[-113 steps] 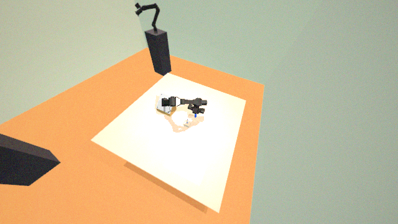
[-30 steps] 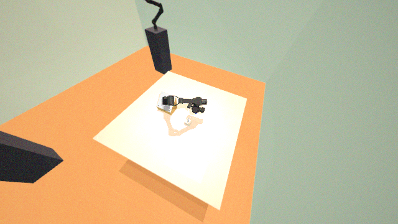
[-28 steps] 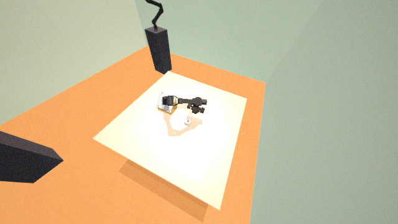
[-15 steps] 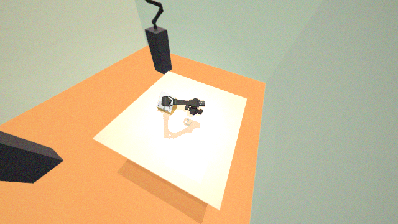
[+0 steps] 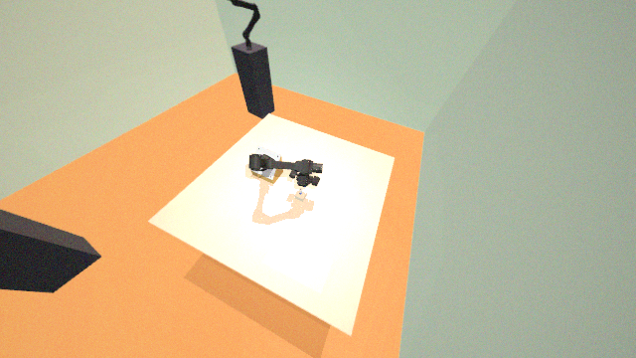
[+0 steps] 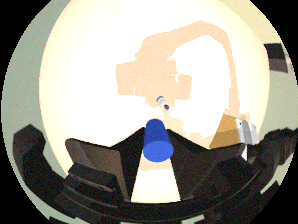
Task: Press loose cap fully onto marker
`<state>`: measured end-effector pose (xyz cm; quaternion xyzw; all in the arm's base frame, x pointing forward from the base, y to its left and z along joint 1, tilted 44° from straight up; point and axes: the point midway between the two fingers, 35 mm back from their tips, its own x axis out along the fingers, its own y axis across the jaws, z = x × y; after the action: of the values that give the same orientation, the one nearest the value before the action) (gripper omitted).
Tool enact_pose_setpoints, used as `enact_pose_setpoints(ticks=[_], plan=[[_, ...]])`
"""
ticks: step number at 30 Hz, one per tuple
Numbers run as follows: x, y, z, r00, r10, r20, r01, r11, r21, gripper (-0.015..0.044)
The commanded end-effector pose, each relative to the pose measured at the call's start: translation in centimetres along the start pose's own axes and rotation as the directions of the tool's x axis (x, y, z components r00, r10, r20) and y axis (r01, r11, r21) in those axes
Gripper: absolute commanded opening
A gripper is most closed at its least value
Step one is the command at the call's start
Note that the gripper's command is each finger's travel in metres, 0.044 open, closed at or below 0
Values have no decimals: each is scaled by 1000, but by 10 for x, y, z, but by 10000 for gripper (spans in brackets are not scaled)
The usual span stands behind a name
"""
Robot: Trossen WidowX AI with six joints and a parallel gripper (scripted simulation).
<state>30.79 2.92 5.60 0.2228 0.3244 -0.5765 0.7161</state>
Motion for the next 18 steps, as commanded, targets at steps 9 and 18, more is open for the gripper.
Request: enact_pose_setpoints(ticks=[9,18], plan=[[-10,-15,25,1000,2,6,-2,1000,-5,0],[-2,-15,25,1000,2,6,-2,1000,-4,0]])
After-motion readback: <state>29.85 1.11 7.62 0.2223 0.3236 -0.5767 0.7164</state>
